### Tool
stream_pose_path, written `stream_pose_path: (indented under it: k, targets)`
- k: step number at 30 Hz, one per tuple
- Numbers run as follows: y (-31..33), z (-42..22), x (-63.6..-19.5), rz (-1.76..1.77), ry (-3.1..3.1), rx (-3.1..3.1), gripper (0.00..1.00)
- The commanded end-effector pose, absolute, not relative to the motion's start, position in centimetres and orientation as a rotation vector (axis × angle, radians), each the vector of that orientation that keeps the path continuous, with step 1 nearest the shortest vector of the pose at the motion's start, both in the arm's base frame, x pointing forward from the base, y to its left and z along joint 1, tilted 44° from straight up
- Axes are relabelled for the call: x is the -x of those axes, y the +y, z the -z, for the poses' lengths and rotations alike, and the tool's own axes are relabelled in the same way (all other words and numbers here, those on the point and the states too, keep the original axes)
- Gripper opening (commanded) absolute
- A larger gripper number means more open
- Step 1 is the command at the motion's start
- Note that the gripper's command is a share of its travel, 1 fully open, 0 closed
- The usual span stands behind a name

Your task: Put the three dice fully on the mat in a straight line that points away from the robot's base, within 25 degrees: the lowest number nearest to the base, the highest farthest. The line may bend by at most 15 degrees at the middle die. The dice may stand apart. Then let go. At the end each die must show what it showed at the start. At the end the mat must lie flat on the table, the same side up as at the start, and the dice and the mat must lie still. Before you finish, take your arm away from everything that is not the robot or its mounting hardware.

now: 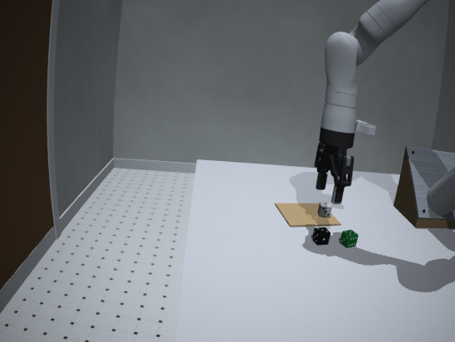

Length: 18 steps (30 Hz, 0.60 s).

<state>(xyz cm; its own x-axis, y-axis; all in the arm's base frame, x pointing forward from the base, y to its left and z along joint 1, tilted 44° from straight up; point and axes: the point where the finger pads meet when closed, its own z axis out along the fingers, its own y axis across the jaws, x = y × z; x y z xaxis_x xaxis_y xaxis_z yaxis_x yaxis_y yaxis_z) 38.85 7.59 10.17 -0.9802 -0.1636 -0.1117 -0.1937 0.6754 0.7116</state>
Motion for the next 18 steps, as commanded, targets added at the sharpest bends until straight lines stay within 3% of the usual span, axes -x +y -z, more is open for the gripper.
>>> stream_pose_path:
  k: [1, 2, 18]
  targets:
    - [9.16, -11.86, -38.94, -1.165, 2.83, 0.392, 1.0]
    - [9.16, -11.86, -38.94, -1.165, 2.83, 0.392, 0.46]
    - [9.16, -11.86, -38.94, -1.165, 2.83, 0.392, 0.46]
